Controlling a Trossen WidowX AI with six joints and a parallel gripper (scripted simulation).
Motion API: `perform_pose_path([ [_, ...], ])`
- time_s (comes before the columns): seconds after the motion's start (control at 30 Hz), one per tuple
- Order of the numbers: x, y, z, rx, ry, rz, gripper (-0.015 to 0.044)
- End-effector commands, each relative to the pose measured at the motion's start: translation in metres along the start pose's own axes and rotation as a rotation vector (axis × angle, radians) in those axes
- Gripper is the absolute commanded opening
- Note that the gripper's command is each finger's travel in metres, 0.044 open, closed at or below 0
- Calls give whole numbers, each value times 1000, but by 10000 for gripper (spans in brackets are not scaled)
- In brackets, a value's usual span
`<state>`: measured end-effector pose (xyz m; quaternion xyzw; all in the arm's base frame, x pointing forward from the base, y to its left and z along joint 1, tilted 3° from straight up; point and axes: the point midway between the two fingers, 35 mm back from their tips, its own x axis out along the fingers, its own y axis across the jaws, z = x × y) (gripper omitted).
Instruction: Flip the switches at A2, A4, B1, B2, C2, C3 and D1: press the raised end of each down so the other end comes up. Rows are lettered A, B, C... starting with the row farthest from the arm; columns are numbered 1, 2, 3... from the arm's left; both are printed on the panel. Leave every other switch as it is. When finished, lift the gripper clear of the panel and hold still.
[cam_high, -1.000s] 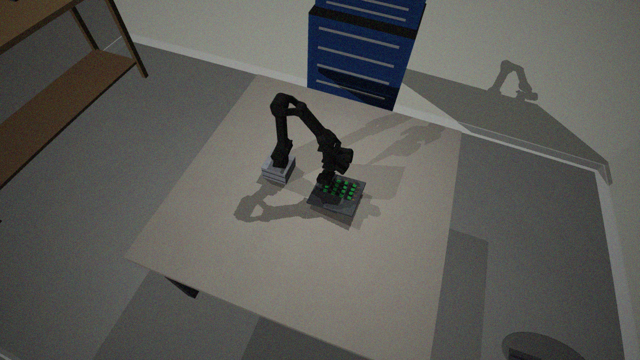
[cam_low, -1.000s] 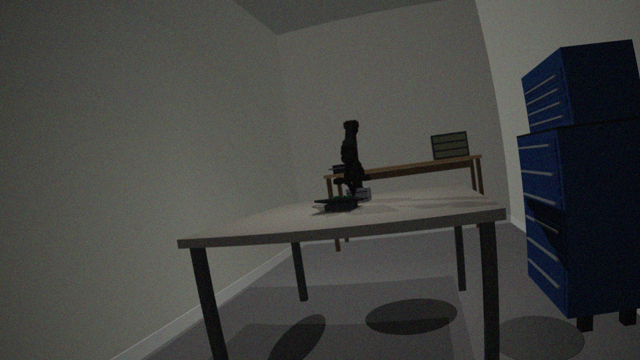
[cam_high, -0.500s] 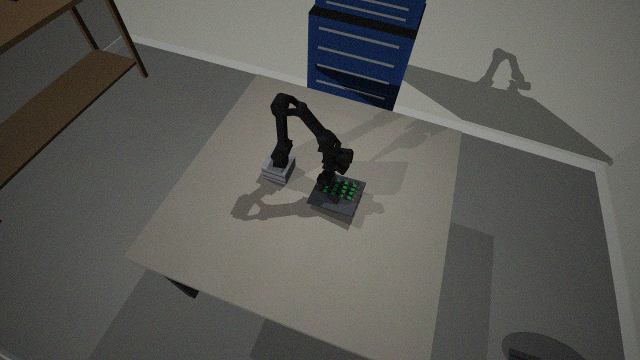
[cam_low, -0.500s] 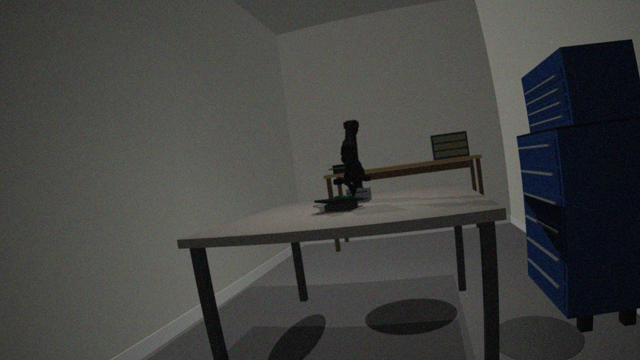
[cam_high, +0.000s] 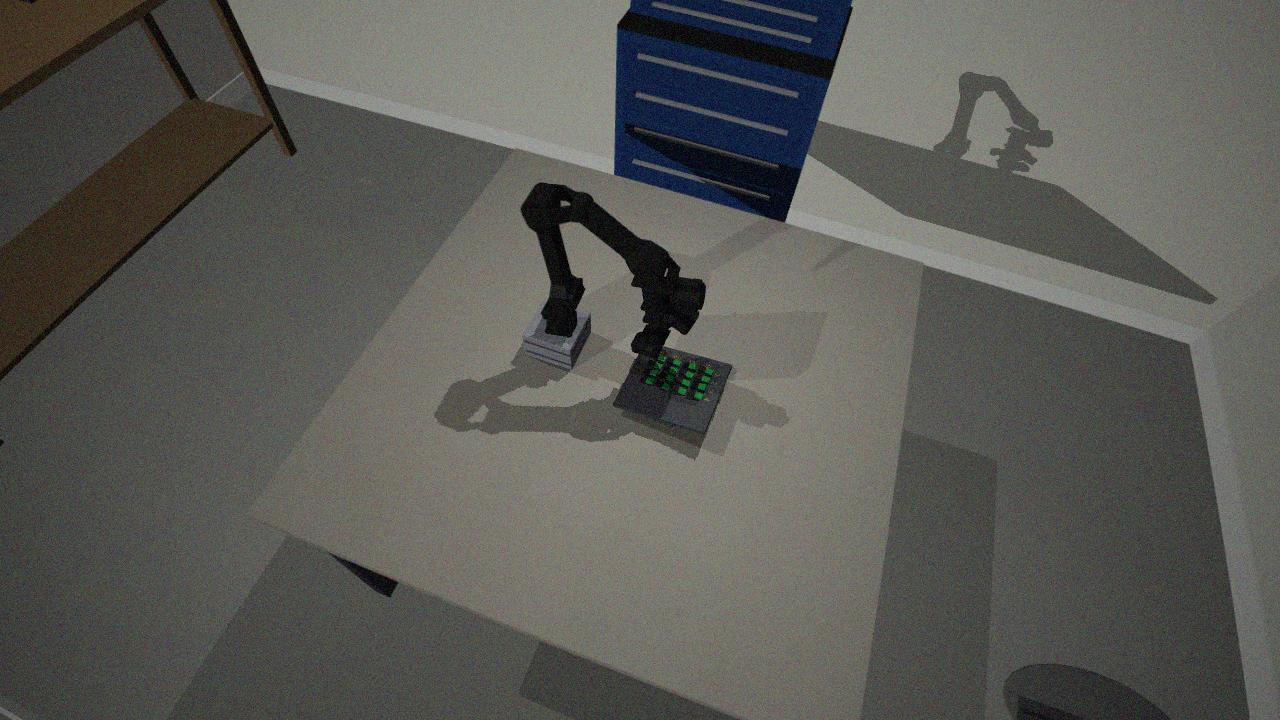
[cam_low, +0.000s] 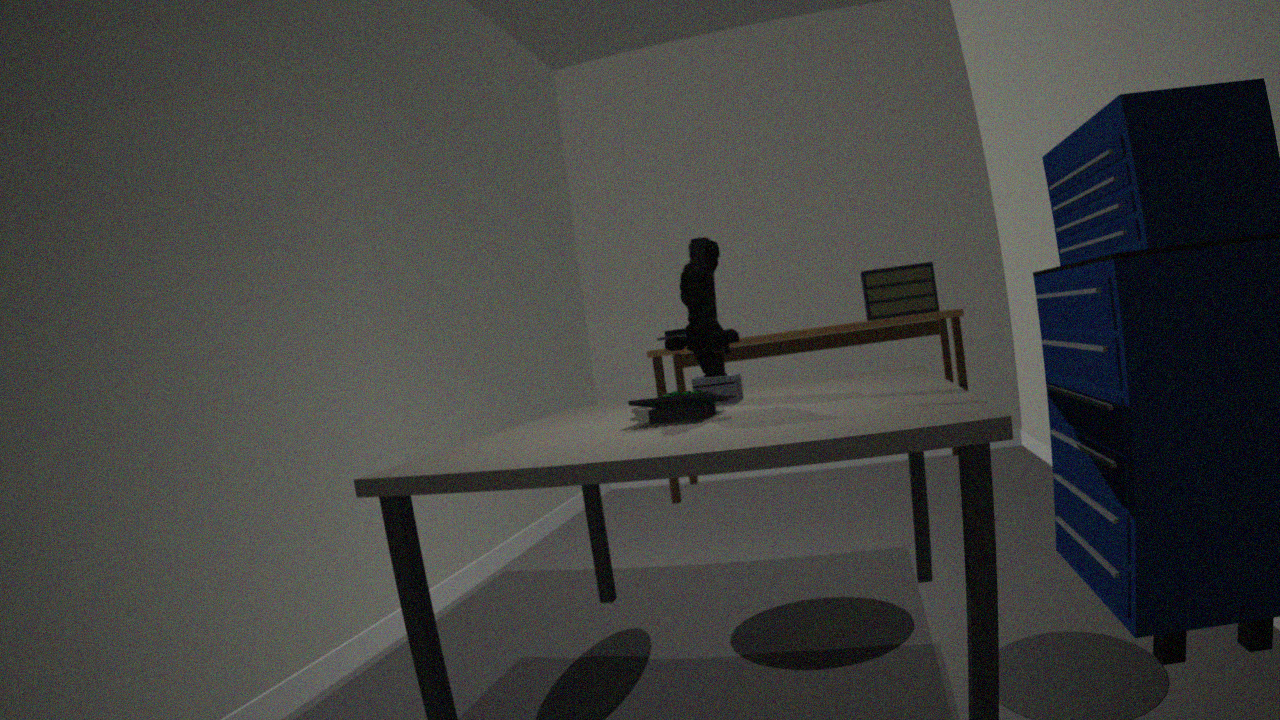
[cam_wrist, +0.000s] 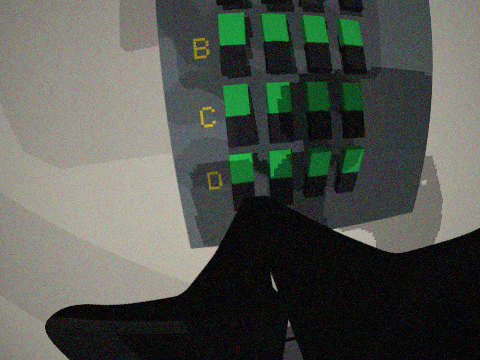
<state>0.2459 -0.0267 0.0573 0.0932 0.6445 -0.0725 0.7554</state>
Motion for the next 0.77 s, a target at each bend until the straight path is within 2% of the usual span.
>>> perform_pose_path([
  [0.0, -12, -1, -3, 3, 1, -4, 0],
  [0.1, -14, -5, 4, 2, 1, -5, 0],
  [0.27, -20, -36, 47, 2, -2, -7, 0],
  [0.73, -20, -37, 48, 2, -2, -7, 0],
])
